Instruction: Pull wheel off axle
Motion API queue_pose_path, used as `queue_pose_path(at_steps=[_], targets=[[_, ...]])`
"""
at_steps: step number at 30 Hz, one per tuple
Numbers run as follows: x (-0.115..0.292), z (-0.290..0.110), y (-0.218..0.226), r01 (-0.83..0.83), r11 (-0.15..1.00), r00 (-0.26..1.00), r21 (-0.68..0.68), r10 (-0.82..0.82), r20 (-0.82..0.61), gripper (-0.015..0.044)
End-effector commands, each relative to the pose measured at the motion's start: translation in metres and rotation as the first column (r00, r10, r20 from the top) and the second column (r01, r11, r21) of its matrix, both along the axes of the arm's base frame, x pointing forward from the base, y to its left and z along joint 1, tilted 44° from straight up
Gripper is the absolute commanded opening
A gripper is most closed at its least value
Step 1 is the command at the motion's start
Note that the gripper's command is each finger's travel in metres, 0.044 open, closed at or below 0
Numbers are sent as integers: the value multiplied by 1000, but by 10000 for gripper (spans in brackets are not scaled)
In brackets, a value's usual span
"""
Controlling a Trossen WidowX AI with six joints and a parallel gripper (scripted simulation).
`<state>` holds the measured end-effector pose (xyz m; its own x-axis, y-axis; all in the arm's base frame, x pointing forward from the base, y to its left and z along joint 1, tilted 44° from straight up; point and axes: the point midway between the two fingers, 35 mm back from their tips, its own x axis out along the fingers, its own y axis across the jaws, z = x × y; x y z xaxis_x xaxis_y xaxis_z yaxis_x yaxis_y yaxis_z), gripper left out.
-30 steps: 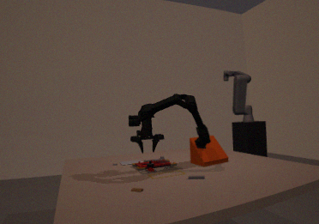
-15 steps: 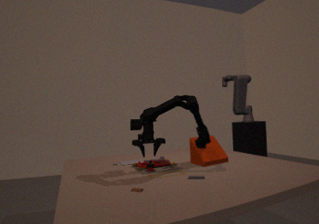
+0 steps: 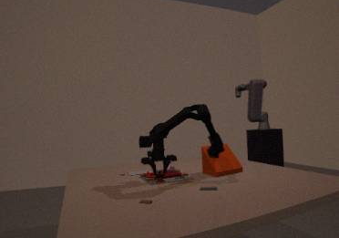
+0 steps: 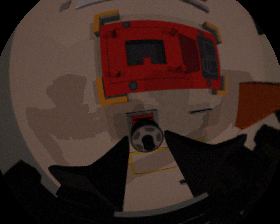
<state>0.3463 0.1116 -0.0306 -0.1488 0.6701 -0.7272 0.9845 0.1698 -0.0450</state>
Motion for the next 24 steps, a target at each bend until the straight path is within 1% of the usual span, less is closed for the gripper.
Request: queue_pose_path(at_steps=[1,6,12,24], targets=[[-1,0,0,-2,1000,1000,0,2,-1,195],[-1,0,0,-2,1000,1000,0,2,-1,161],[0,1,-1,-2,1000,1000,0,2,-1,4],[1,4,-3,-1,1000,1000,0,1,-1,0]])
